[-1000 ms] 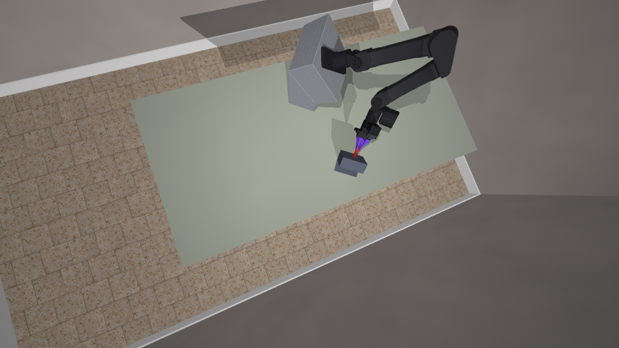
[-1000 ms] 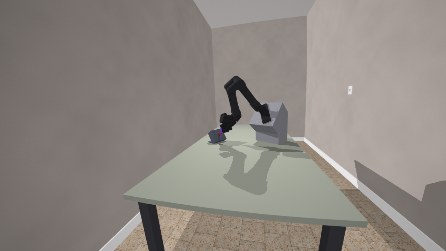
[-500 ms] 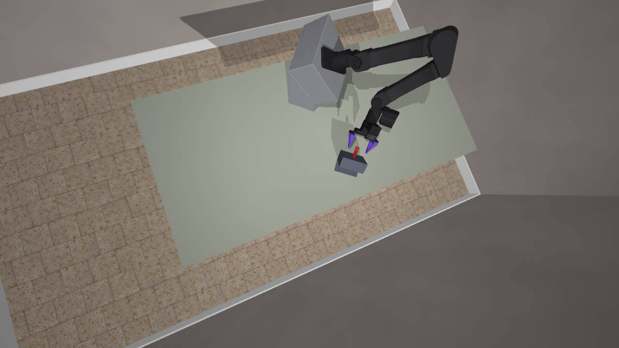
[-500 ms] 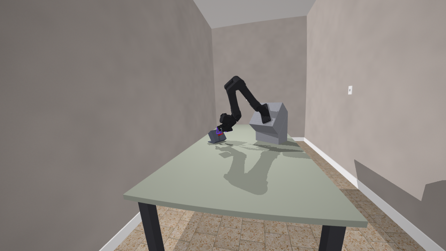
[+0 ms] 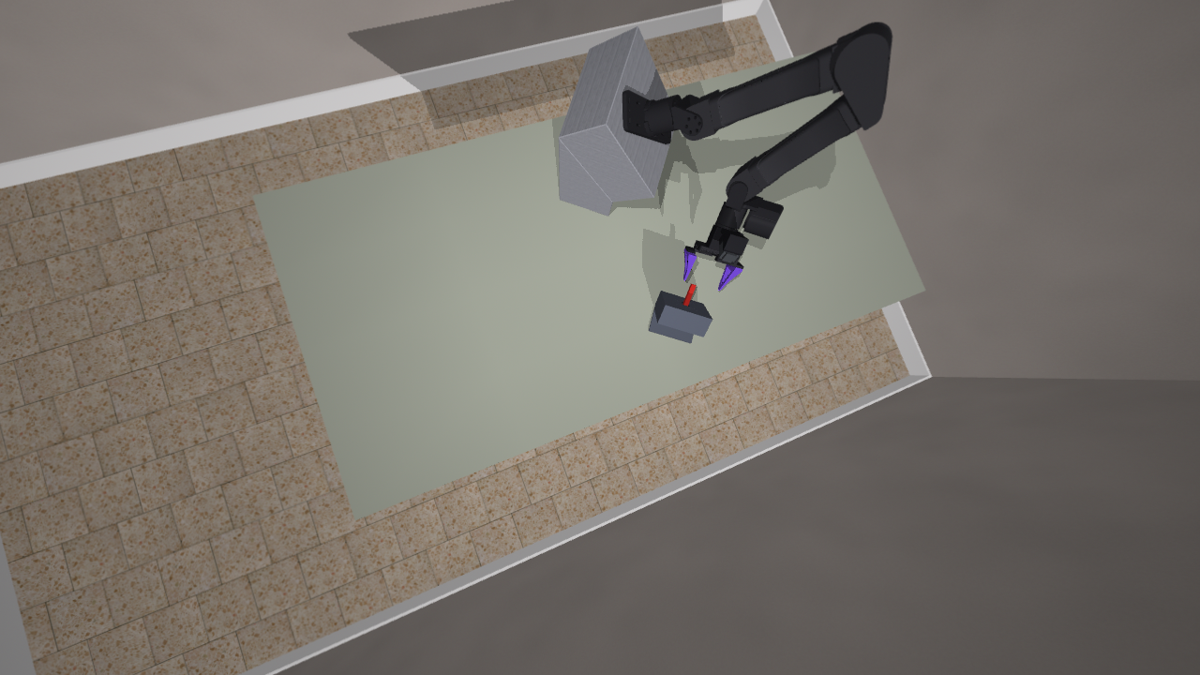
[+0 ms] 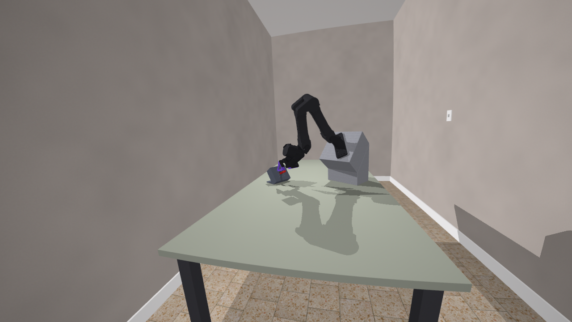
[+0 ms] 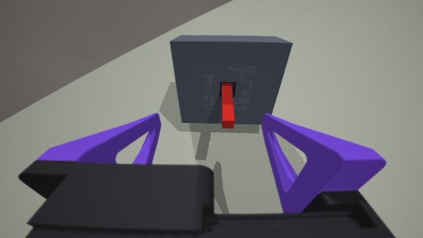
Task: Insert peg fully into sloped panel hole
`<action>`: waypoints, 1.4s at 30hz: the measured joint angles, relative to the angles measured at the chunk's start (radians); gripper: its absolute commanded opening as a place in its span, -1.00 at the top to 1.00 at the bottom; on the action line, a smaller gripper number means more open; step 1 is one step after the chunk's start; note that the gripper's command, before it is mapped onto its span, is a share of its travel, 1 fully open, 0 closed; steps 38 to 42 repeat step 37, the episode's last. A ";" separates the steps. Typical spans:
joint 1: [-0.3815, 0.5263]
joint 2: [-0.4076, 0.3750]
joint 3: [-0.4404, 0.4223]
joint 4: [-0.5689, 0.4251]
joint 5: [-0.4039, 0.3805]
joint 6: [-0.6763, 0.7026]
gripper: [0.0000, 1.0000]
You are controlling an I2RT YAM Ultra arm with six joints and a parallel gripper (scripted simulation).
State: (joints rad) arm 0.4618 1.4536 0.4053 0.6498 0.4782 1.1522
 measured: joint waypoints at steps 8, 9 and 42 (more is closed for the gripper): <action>0.053 -0.109 -0.033 -0.086 0.051 0.026 -1.00; 0.060 -0.123 -0.037 -0.098 0.058 0.029 -1.00; 0.232 -0.362 -0.050 -0.402 0.222 0.128 -1.00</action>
